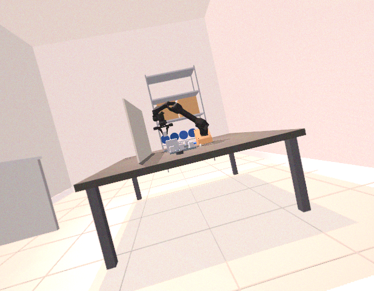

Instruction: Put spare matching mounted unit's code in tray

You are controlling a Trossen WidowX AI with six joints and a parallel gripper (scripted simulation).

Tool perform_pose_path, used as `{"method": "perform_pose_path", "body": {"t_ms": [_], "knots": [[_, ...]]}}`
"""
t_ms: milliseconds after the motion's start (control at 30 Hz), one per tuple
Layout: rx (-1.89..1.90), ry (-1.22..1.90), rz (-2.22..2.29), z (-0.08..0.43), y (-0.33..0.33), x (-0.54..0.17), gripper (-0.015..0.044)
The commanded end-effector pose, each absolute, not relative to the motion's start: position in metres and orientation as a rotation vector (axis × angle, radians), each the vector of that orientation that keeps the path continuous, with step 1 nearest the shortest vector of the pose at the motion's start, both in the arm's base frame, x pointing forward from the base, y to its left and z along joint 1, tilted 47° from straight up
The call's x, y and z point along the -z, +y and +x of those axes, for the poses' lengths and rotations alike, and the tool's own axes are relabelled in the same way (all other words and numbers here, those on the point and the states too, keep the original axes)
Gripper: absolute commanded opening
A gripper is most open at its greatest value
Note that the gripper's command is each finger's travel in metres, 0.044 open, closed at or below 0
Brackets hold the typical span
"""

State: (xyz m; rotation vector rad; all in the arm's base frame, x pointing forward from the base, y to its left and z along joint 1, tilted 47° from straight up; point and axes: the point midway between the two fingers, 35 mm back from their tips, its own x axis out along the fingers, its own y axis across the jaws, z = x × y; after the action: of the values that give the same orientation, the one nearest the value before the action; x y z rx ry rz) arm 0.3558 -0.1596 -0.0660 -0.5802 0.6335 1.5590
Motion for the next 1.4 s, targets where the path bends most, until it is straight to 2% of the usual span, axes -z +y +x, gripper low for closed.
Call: {"method": "perform_pose_path", "body": {"t_ms": [0, 1367], "knots": [[-1.560, 0.626, -0.598, 0.356, -0.164, 0.069, 0.0000], [-1.559, 0.626, -0.600, 0.359, -0.143, 0.092, 0.0000]]}}
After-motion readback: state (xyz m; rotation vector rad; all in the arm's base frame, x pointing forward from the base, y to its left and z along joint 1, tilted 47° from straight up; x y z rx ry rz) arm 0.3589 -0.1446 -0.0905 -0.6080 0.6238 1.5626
